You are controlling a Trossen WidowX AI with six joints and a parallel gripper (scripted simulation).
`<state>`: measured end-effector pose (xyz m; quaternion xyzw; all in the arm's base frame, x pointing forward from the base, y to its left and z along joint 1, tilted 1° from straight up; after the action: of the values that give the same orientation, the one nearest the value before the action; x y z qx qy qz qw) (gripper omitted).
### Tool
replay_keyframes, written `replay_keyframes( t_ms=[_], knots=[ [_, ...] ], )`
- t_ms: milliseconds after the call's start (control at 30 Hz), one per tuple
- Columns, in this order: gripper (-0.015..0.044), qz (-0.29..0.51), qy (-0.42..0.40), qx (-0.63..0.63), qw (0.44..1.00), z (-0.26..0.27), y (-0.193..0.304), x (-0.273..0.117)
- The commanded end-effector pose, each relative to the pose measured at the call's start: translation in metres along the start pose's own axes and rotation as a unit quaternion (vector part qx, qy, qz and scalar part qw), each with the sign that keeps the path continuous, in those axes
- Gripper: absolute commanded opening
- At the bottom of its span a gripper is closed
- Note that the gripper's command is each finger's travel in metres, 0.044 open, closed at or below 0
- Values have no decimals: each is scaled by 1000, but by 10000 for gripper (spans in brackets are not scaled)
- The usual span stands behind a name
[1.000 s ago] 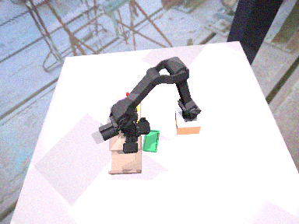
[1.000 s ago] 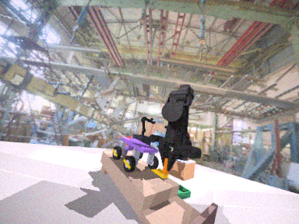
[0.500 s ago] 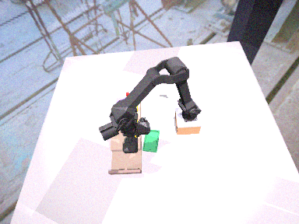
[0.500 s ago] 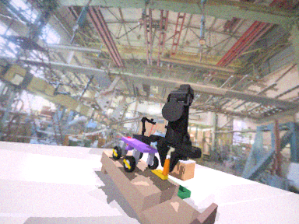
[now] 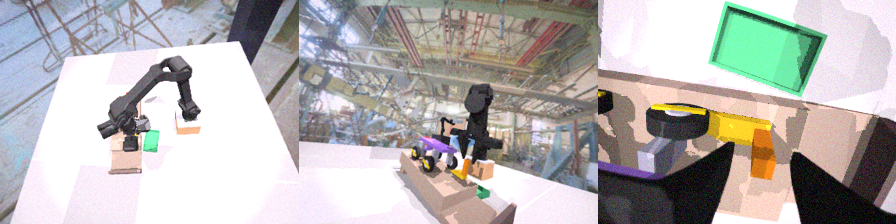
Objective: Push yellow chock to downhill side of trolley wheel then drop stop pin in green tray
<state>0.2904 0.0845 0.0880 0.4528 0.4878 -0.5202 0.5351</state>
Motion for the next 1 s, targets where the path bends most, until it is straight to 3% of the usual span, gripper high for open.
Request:
replay_keyframes(
  t_ms=[0,300,433,567,700,967],
  knots=[
    [190,9,1,3,1000,0,2,-17],
    [190,9,1,3,1000,0,4,-33],
    [295,2,0,0,1000,0,2,-24],
    [190,24,2,31,999,2,8,-29],
    [190,63,6,112,992,13,21,-41],
    [190,67,-15,317,946,75,29,-46]
  ],
)
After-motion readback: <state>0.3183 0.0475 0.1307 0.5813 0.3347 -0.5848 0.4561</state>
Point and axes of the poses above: the point midway between the two fingers, 35 mm back from their tips, its own x axis out along the fingers, its own z axis across the jaws, y = z × x, the point moved 2 cm from there along -x, back along the fingers, and after that the axes turned 9 degrees about -x, right-handed, at the moved point
